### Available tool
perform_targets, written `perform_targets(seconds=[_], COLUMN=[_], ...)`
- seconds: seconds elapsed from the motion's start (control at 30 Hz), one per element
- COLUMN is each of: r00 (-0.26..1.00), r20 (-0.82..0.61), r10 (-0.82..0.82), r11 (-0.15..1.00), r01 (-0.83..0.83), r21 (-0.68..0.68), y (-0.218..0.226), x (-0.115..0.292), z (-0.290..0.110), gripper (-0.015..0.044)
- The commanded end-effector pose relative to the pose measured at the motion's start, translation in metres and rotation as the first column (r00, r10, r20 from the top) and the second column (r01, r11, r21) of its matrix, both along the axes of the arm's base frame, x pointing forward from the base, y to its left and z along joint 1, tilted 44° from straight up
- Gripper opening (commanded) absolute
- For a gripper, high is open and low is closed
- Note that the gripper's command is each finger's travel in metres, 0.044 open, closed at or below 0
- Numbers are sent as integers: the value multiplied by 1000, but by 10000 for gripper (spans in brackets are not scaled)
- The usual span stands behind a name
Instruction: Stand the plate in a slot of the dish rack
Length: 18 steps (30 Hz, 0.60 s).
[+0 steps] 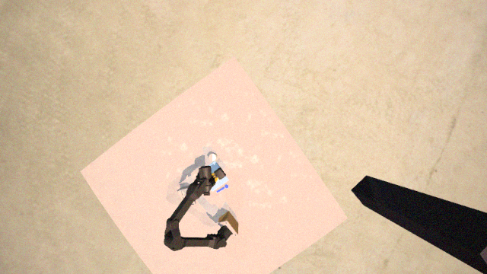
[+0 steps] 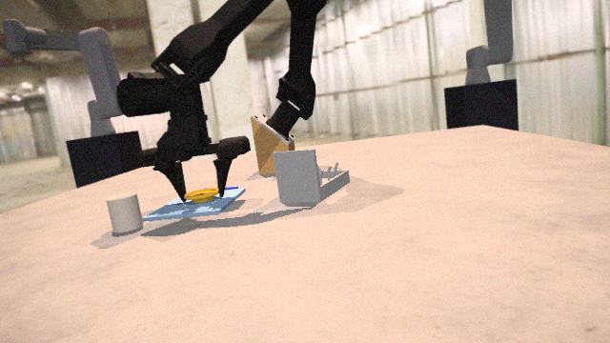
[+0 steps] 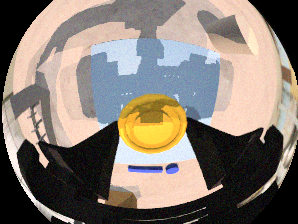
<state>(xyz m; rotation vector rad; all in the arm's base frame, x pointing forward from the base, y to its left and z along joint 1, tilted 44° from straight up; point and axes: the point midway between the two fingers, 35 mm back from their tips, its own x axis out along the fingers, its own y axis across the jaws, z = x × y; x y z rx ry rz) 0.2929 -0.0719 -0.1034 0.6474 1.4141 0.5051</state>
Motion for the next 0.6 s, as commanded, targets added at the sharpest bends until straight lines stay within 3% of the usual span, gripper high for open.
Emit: perform_targets(seconds=[0.0, 0.13, 0.47, 0.57], r00=[1000, 1000, 1000, 1000], r20=[0, 0, -1, -2], r10=[-6, -6, -8, -8], r11=[1000, 1000, 1000, 1000], r01=[6, 6, 8, 8], r21=[3, 3, -5, -7], y=[0, 0, -31, -43], x=[0, 0, 4, 5], z=[0, 0, 25, 35], gripper=[302, 276, 13, 0])
